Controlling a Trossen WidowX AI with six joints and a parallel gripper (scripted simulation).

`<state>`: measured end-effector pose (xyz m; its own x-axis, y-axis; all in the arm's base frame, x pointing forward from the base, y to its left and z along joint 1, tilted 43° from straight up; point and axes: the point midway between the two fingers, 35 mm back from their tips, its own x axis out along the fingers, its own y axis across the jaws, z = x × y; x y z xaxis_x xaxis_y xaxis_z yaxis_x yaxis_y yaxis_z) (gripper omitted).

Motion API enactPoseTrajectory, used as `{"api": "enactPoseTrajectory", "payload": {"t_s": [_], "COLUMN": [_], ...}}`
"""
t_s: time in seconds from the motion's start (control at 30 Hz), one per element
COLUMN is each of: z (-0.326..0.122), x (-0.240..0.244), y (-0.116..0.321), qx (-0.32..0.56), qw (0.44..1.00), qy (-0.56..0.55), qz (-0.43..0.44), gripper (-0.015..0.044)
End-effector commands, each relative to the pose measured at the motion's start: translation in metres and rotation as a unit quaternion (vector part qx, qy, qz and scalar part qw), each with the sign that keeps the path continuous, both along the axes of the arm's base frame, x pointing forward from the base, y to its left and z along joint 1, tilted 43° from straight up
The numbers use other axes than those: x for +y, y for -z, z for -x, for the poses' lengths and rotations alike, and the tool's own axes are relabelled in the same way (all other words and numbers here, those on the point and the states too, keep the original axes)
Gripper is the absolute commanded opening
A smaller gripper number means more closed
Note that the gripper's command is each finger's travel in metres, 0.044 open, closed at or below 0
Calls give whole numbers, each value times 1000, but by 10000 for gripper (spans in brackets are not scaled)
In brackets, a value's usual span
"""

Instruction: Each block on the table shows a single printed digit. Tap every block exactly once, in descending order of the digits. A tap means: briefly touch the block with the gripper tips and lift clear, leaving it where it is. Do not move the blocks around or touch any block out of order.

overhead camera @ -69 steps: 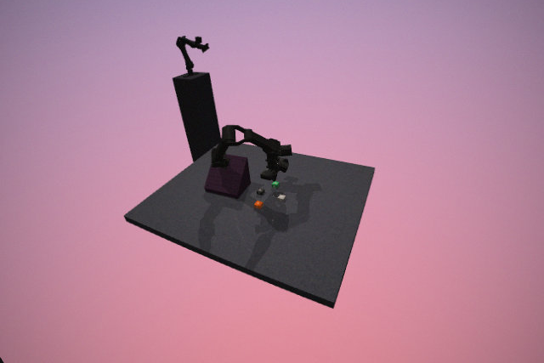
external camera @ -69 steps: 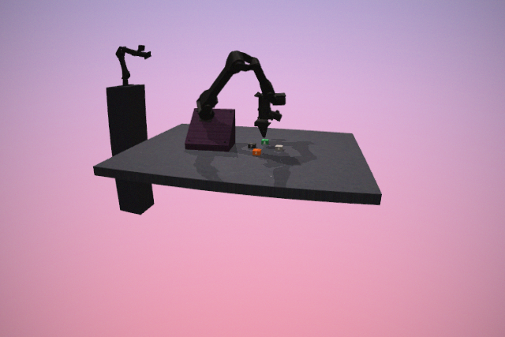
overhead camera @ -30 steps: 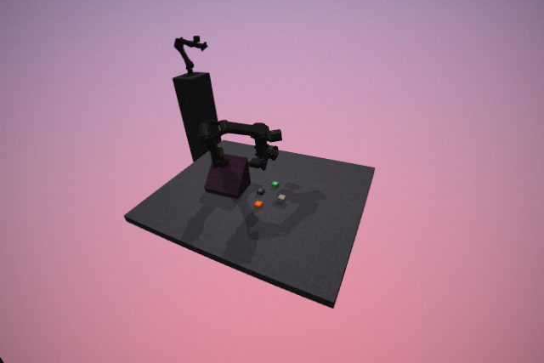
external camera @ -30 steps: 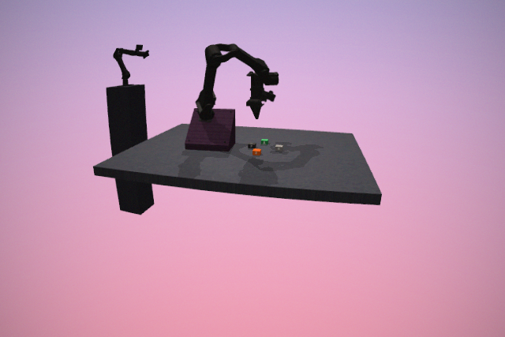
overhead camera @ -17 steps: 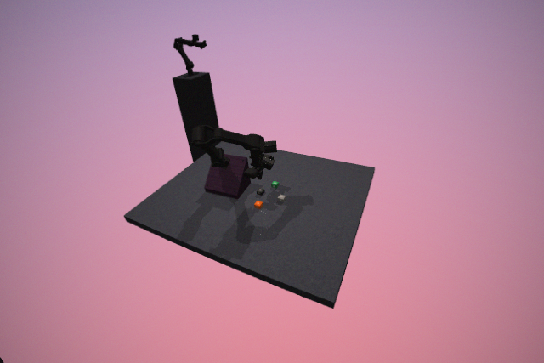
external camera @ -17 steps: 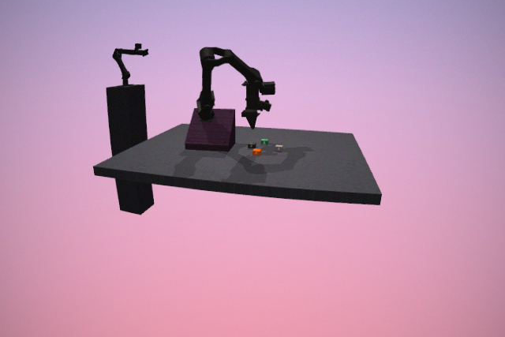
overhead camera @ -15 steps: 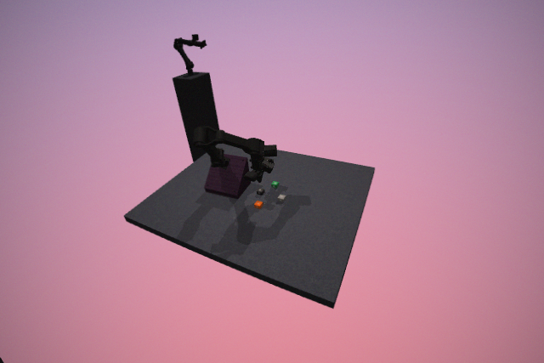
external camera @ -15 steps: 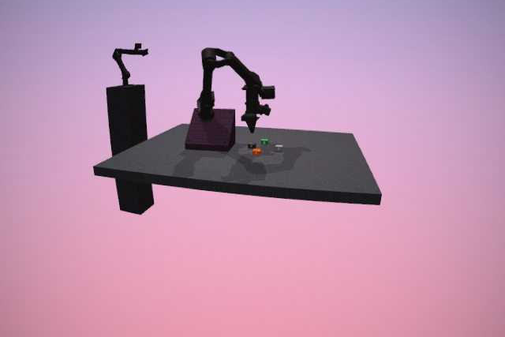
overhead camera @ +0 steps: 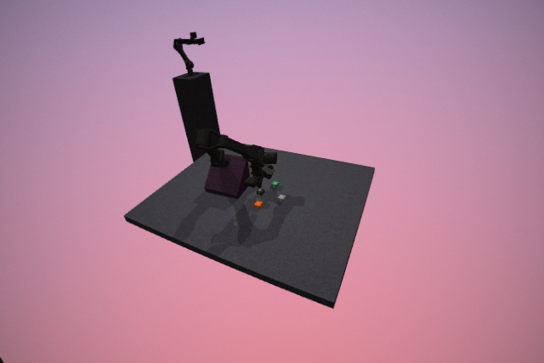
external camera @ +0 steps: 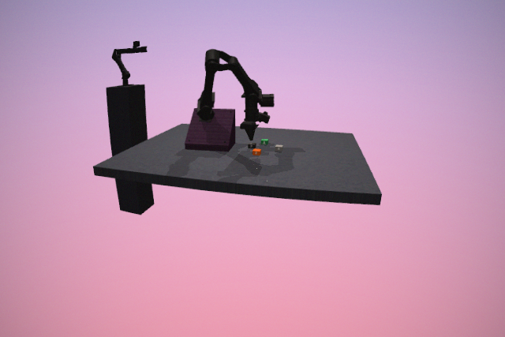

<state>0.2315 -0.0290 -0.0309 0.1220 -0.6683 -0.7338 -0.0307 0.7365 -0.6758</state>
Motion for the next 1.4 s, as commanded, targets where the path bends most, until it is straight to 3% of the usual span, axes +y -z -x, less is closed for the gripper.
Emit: {"api": "enactPoseTrajectory", "payload": {"t_s": [0.0,0.43,0.77,0.93,1.13,1.37], "z": [3,2,5,13,14,-58], "x": [-7,-15,13,59,61,70], "y": [5,14,-15,-65,-67,-77], "qx": [5,5,5,6,6,-11], "qw": [1000,1000,1000,1000,1000,1000], "qy": [1,1,1,1,1,3], "qz": [4,5,2,2,2,-3], "gripper": [20,20,20,20,20,20]}}
